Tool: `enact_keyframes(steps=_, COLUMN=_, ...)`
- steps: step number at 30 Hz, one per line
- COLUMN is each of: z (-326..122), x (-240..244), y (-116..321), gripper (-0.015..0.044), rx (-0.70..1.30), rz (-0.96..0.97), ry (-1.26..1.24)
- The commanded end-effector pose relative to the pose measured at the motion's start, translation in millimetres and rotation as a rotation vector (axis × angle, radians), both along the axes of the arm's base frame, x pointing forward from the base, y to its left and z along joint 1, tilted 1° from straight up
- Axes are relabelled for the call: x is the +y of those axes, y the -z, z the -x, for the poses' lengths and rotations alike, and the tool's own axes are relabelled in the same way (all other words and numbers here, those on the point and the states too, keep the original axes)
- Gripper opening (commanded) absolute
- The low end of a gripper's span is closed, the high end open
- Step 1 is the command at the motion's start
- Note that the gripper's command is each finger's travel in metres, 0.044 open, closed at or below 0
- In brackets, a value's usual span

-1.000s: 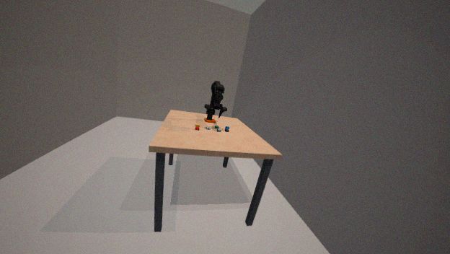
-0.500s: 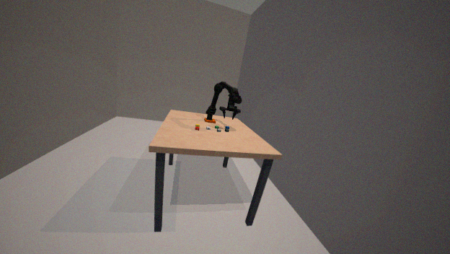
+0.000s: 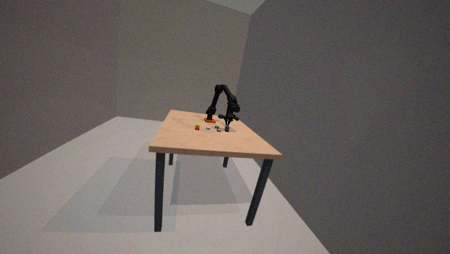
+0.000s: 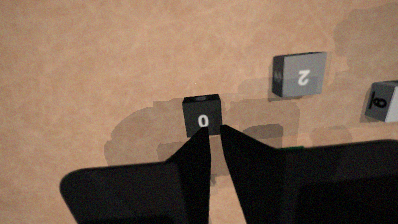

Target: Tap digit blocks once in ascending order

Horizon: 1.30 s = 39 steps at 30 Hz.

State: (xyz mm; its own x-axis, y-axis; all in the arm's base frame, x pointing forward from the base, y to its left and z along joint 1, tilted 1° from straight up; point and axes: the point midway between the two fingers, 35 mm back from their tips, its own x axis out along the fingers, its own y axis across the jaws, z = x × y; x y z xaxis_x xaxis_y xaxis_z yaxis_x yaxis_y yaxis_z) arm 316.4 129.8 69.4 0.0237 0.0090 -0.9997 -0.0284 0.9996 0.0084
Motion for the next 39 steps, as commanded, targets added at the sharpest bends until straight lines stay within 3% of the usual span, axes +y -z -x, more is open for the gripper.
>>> enact_keyframes(steps=1, z=1, x=0, y=2, gripper=0.0020, rx=0.001, rz=0.001, ry=0.004)
enact_keyframes(steps=32, z=0, x=0, y=32, gripper=0.0020, rx=0.002, rz=0.001, ry=0.004)
enact_keyframes(steps=35, z=0, x=0, y=6, gripper=0.0020, rx=0.001, rz=0.000, ry=0.004)
enact_keyframes(steps=39, z=1, x=0, y=2, gripper=0.0020, rx=0.001, rz=0.001, ry=0.004)
